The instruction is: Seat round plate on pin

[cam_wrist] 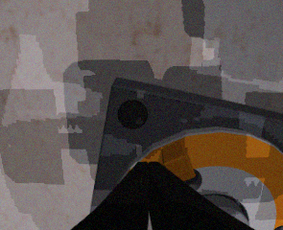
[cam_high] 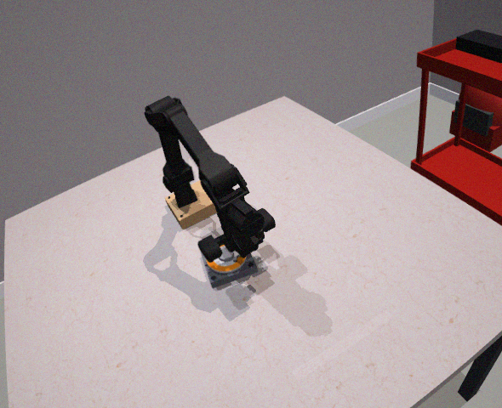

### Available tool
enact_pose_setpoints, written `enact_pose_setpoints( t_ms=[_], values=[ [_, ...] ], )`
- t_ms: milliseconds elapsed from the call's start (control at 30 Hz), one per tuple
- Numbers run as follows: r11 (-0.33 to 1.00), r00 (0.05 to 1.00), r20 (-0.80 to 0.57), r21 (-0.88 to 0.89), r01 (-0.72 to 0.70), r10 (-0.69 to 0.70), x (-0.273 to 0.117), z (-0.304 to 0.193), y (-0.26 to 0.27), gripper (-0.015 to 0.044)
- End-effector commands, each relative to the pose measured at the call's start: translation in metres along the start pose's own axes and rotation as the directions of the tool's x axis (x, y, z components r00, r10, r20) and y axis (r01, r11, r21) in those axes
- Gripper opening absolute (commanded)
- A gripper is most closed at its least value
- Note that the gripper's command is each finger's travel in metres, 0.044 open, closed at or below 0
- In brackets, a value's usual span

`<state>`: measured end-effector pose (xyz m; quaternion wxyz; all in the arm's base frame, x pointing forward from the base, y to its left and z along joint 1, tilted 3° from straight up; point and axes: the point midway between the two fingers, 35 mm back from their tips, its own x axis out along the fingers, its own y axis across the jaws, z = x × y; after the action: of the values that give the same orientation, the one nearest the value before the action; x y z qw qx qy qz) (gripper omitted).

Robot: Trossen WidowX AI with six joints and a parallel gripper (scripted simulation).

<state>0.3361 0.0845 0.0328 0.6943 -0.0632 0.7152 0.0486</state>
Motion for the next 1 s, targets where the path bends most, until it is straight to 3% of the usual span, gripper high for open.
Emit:
enact_pose_setpoints(
  t_ms=[0, 967],
  values=[
    [1.0, 1.0, 0.017, 0.01, 0.014, -0.014, 0.001, 0.006, -0.007, 0.0],
    [1.0, 1.0, 0.018, 0.01, 0.016, -0.016, -0.001, 0.011, -0.024, 0.0]
  ],
)
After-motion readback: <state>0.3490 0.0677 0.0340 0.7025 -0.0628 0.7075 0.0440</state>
